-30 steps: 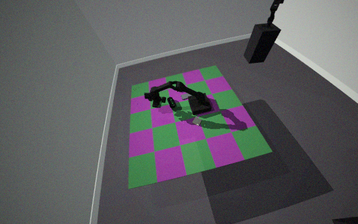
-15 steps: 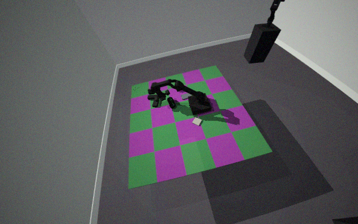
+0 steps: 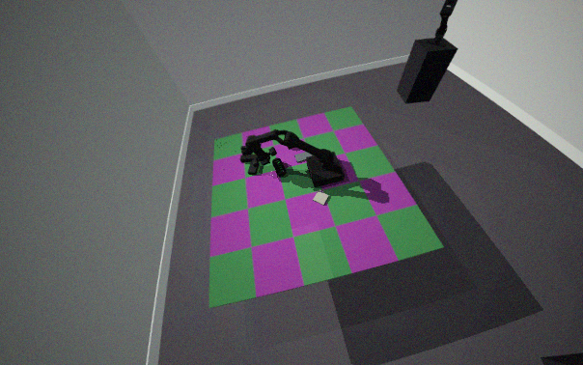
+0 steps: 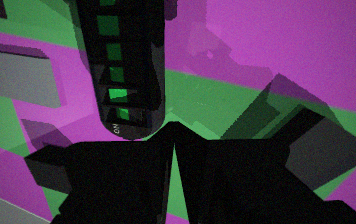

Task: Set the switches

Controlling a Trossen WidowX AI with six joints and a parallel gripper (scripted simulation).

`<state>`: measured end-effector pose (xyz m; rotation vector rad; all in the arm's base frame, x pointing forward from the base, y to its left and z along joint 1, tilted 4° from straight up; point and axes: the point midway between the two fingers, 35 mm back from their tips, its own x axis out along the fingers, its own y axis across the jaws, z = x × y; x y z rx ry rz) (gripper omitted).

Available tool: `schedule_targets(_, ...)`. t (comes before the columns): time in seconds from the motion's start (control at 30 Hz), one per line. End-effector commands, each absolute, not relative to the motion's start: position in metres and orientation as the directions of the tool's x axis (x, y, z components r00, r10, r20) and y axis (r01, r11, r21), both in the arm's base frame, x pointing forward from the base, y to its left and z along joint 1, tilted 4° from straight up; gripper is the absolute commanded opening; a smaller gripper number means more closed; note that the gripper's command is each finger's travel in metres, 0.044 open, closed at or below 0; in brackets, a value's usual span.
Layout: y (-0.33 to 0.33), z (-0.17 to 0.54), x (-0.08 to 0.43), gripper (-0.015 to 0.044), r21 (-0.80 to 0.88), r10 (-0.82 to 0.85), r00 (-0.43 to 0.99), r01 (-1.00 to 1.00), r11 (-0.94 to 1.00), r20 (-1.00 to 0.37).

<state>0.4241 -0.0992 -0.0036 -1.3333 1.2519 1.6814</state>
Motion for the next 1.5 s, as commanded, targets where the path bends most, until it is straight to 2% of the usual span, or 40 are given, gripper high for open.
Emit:
schedule_targets(0.0,-0.098,-0.015,0.423,0.0,0.29,-0.064,-0.286,-0.894,-0.342,-0.956)
schedule_targets(0.7,-0.097,-0.048,0.422,0.0,0.291,-0.063,-0.287,-0.894,-0.339,-0.956)
schedule_targets(1.47,-0.1,-0.05,0.415,0.0,0.292,-0.063,-0.288,-0.894,-0.339,-0.956)
